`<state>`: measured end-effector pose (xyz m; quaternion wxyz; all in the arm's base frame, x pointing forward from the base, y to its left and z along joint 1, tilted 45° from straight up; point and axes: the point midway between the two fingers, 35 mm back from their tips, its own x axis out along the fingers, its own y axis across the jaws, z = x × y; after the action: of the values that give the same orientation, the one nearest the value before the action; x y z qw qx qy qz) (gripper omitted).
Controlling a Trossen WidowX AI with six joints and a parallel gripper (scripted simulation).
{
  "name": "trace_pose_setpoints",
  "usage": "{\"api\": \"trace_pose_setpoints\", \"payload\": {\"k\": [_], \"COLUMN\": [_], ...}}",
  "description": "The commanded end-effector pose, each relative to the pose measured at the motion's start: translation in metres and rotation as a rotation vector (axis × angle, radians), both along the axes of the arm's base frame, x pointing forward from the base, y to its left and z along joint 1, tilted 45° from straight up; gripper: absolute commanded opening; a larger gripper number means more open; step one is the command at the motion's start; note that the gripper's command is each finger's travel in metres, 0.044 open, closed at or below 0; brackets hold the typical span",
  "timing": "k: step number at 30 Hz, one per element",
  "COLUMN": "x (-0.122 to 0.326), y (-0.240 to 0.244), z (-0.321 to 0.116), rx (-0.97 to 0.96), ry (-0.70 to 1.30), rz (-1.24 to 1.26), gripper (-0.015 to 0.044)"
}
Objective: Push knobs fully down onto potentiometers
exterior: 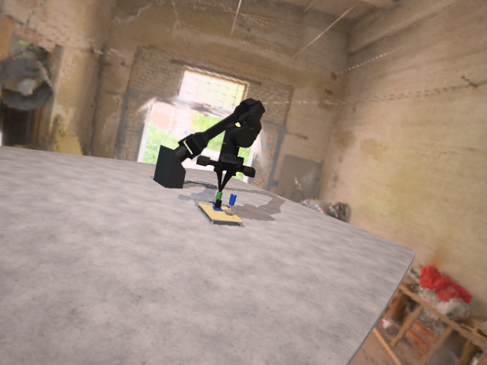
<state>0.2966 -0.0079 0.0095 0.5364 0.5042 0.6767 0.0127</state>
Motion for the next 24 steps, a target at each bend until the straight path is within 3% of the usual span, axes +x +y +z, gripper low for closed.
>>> {"api": "trace_pose_setpoints", "payload": {"k": [1, 24], "x": [0.002, 0.000], "y": [0.005, -0.009], "z": [-0.003, 0.011], "rx": [0.002, 0.001], "ry": [-0.003, -0.003], "rz": [0.013, 0.013], "gripper": [0.0000, 0.0000]}}
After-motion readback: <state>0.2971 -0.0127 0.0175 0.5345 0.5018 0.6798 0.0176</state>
